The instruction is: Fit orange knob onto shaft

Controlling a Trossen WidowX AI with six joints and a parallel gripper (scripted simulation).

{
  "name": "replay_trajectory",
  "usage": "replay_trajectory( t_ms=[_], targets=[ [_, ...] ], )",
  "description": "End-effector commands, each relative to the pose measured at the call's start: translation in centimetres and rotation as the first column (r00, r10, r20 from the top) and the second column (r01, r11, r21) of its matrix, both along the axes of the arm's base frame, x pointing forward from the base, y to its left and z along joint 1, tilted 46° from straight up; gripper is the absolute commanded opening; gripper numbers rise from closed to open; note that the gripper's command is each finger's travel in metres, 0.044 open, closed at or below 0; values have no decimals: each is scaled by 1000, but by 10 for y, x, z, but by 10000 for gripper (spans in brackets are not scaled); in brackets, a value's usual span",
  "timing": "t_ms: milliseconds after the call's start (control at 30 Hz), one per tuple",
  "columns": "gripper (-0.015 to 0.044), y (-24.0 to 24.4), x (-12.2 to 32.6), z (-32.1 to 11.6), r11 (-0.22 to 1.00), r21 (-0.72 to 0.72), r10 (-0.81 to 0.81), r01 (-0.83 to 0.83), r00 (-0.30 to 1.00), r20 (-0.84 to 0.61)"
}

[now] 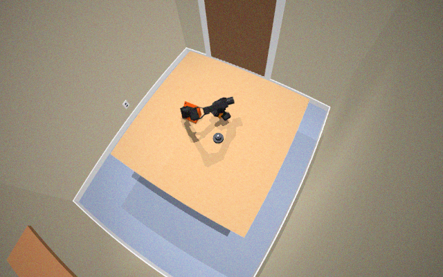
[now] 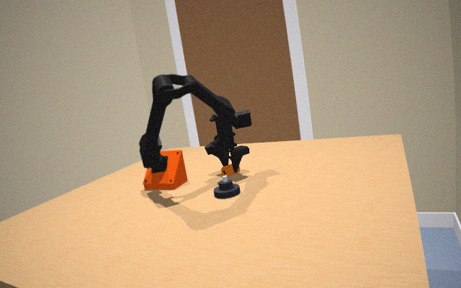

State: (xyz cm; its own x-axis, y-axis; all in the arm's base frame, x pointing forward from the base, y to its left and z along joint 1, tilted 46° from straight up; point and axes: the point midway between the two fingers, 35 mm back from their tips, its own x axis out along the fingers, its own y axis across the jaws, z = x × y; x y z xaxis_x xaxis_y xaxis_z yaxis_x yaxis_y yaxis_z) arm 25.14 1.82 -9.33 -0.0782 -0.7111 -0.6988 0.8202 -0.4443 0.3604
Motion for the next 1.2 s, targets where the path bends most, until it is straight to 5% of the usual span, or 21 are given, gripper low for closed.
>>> replay_trajectory(
  t_ms=[0,167,400,1167],
  targets=[
    [260,0,0,0,1000,0,0,0,1000,0],
    [260,0,0,0,1000,0,0,0,1000,0],
    [440,0,0,0,1000,0,0,0,1000,0],
    [440,44,5,42,1000,4,11,-11,1000,-12]
  ],
)
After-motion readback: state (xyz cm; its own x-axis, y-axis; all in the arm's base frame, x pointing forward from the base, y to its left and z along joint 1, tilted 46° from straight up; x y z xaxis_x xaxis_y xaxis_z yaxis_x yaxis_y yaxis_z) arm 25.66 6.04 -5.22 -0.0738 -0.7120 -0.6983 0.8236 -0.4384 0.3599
